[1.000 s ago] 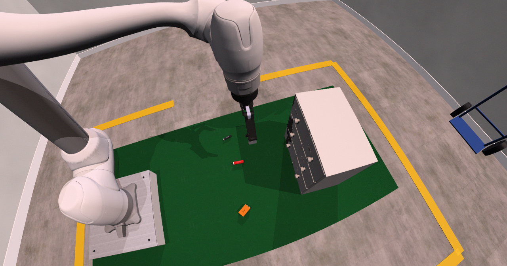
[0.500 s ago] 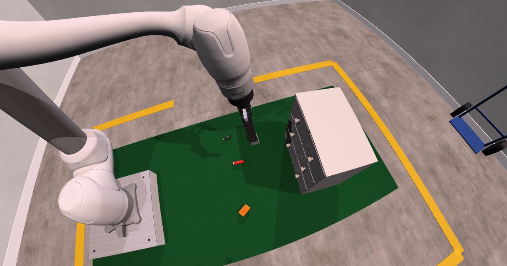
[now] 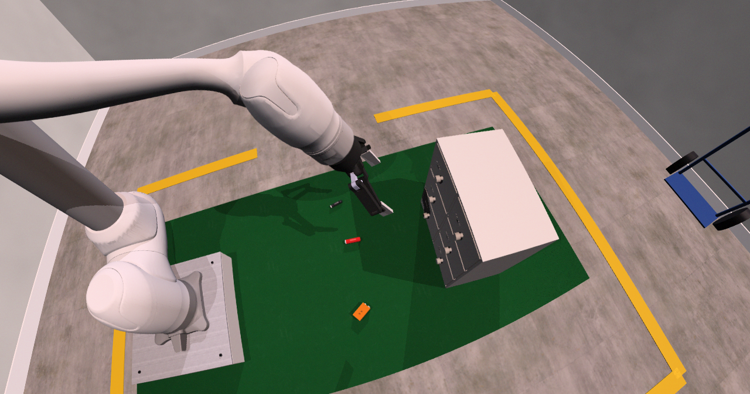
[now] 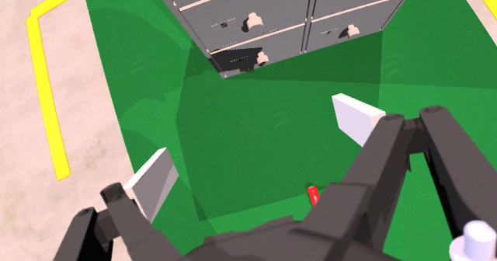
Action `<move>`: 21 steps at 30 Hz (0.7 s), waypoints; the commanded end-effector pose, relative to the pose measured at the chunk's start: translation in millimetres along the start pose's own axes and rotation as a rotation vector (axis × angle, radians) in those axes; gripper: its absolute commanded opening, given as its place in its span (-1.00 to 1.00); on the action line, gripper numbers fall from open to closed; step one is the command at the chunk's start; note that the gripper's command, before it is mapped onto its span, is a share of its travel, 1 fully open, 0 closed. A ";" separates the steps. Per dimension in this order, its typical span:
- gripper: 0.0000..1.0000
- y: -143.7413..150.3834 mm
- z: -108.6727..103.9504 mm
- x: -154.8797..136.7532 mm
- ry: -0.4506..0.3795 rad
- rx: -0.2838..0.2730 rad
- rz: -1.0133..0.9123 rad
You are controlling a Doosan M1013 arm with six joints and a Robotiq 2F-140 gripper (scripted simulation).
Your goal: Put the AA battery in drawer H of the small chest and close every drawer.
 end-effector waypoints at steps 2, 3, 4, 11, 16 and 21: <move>1.00 1.4 12.5 -6.1 0.121 -0.004 0.005; 1.00 1.9 14.4 -6.8 0.138 -0.005 0.005; 1.00 2.0 16.3 -7.7 0.156 -0.003 0.005; 1.00 2.8 26.3 -12.0 0.245 0.003 0.005; 1.00 2.5 29.8 -13.8 0.273 0.008 0.004; 1.00 2.8 34.8 -15.8 0.315 0.011 0.004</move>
Point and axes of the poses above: the point where the finger pads meet when closed, its own z axis out along the fingers, its own y axis across the jaws, x = y × z, the point moved 9 cm from there along -z, back along the fingers, and after that the axes turned 5 degrees about z, right-handed, at the moved point
